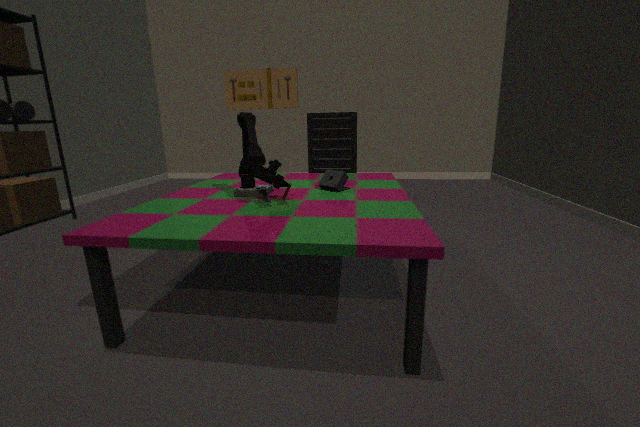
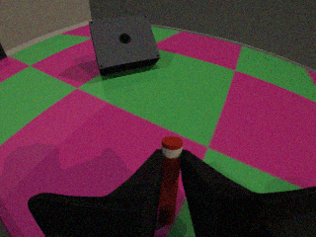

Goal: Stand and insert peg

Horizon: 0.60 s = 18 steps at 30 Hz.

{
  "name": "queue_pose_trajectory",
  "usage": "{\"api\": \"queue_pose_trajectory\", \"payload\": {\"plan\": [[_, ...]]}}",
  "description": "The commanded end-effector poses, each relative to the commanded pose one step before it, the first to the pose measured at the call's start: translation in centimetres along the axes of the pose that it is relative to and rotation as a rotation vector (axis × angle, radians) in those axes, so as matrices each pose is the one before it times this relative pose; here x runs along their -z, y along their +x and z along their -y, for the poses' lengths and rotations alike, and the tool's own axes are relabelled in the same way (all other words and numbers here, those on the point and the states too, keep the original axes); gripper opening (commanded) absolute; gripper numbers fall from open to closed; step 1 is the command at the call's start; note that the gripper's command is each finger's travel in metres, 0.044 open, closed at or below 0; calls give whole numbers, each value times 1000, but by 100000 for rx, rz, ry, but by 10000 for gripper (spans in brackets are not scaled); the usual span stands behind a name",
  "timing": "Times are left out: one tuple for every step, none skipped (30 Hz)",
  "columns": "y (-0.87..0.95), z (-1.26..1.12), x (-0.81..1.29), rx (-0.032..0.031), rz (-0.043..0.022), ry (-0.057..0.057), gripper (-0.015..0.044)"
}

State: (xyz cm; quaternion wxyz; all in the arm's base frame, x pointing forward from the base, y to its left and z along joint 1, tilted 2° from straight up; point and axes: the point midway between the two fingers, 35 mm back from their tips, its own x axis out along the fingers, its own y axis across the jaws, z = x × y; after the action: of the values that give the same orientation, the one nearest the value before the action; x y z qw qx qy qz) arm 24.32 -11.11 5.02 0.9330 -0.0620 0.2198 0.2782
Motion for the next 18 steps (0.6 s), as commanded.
{"api": "queue_pose_trajectory", "payload": {"plan": [[-268,-27,234,-62,4265,468,49],[-60,-2,34,-1,861,-1,49],[-60,-2,34,-1,862,-1,49],[-60,-2,34,-1,862,-1,49],[-60,-2,34,-1,862,-1,49],[-60,-2,34,-1,862,-1,49],[-60,-2,34,-1,862,-1,49],[-60,-2,34,-1,862,-1,49],[-60,-2,34,-1,862,-1,49],[-60,-2,34,-1,862,-1,49],[-59,-3,34,-1,863,-1,49],[-59,-3,33,-1,863,-1,49],[-59,-3,33,-1,863,-1,49],[-59,-3,33,-1,863,-1,49],[-59,-3,33,-1,863,-1,49],[-59,-3,33,-1,863,-1,49],[-59,-3,33,-1,863,-1,49],[-59,-3,33,-1,864,-1,49]]}}
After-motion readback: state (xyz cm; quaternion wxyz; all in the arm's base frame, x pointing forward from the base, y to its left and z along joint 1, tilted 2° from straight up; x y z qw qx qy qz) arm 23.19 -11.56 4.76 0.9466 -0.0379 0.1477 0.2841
